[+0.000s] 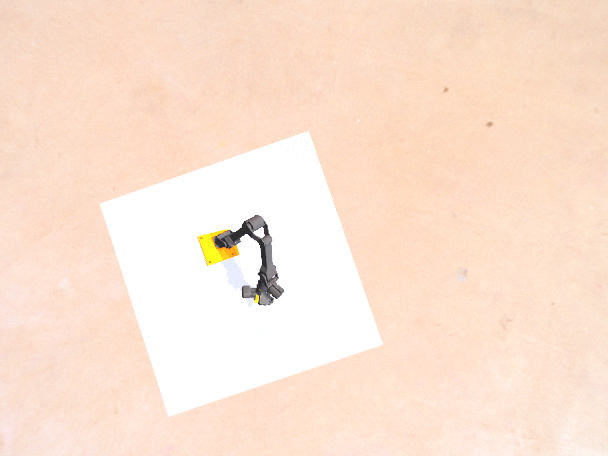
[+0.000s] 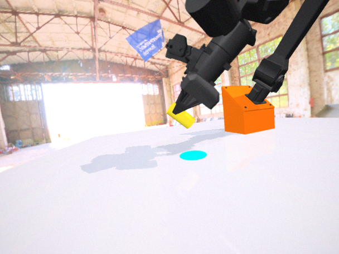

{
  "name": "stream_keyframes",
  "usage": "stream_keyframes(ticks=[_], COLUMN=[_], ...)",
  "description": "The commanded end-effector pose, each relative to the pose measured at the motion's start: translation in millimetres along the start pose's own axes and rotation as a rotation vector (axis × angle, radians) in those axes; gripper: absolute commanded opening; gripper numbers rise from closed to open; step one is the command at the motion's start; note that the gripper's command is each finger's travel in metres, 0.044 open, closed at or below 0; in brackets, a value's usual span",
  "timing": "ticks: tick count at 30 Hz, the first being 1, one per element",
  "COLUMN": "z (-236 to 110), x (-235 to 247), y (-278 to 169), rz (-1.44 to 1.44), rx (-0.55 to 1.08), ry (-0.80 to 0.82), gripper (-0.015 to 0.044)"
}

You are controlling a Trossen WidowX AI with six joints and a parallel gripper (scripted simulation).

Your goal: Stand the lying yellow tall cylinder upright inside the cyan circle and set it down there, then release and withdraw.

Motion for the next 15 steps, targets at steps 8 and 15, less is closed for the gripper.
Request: stream_keyframes(ticks=[8,15], z=[-5.3,-7.3], x=[2.0,2.9], y=[1.4,0.6], rz=[0.027,0.043], rx=[-0.086,-0.131], ry=[0.021,0.034], gripper=[0.0105,0.0105])
Point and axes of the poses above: the point midway between the two fingers, 35 mm back from their tips, its own z axis out along the fingers, its own x axis across the jaws, y = z × x, the point moved 2 cm from there along -z, back along the fingers, and after that the axes turned 11 degrees about z, right-handed, at the moved point
